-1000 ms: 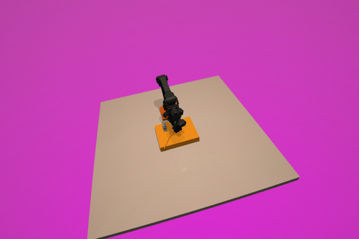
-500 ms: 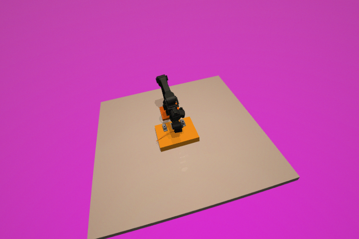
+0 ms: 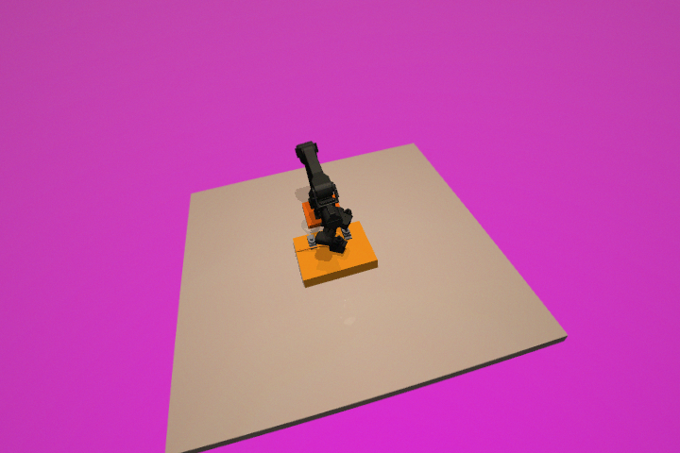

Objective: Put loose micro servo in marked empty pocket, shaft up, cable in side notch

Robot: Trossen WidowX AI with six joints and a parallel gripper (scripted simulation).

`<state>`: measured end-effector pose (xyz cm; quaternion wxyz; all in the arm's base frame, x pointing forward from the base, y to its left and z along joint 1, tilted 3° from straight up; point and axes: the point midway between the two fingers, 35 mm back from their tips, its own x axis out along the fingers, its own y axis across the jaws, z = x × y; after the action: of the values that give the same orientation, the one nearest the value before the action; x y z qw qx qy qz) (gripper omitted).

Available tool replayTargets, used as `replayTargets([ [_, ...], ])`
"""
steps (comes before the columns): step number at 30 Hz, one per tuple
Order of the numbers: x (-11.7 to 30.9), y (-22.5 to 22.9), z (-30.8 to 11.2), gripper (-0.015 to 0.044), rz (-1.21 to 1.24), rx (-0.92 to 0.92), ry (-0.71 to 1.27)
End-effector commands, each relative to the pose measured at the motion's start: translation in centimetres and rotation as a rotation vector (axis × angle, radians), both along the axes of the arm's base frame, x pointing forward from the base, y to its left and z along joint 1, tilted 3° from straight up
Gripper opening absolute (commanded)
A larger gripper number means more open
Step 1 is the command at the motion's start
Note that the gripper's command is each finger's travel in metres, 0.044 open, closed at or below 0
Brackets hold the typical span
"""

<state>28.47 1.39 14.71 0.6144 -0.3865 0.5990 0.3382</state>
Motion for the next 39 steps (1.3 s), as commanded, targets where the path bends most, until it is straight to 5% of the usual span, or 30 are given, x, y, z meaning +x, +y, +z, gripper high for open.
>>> replayTargets([
  [1, -0.1, 0.1, 0.0, 0.0, -0.112, 0.009, -0.004],
  [27, -0.1, 0.1, 0.0, 0.0, -1.001, 0.056, -0.044],
  [39, -2.1, 0.0, -0.1, 0.0, -1.024, 0.056, -0.044],
])
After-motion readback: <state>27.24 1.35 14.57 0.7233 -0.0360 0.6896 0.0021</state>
